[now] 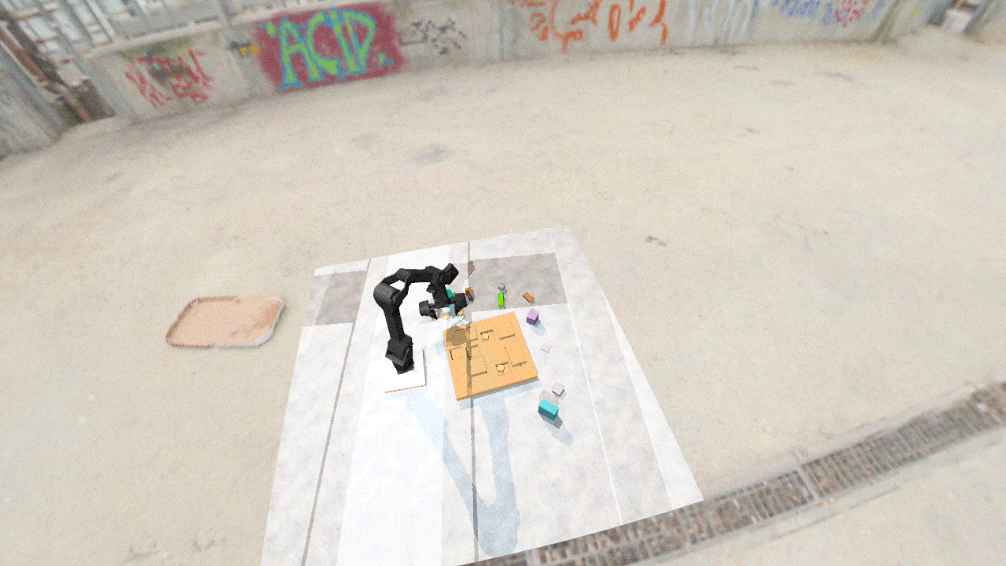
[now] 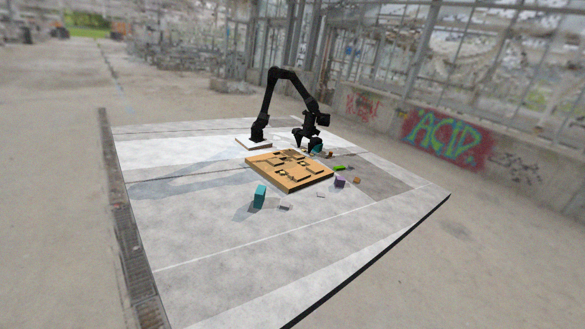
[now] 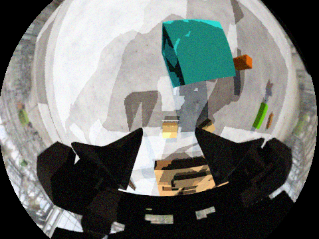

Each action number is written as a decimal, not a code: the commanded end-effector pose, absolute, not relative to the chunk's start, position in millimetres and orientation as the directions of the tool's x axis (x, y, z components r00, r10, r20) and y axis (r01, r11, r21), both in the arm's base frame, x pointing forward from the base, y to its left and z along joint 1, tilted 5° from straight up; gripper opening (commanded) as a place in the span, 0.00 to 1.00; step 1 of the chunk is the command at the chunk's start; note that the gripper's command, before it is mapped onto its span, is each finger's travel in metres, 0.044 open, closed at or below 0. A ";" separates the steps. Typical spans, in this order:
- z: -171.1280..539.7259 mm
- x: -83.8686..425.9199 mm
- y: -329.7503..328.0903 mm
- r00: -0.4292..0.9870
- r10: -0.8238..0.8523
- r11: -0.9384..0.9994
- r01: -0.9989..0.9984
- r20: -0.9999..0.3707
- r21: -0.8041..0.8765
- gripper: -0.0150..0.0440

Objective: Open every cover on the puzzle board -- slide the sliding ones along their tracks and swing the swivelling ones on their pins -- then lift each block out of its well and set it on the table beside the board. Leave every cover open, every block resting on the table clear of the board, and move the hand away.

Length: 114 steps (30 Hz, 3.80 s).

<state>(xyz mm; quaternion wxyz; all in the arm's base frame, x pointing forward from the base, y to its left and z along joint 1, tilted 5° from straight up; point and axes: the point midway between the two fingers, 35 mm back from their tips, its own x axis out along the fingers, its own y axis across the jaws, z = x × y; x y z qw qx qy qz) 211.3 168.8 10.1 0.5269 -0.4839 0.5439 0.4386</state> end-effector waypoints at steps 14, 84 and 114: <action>55.7 212.3 173.7 0.023 -0.064 0.144 -0.989 -0.998 -0.032 1.00; 113.1 339.4 -87.9 0.037 -0.083 -0.144 0.988 -0.996 0.049 0.25; 115.8 330.2 -141.8 0.031 -0.091 0.826 0.561 -0.995 -0.058 0.25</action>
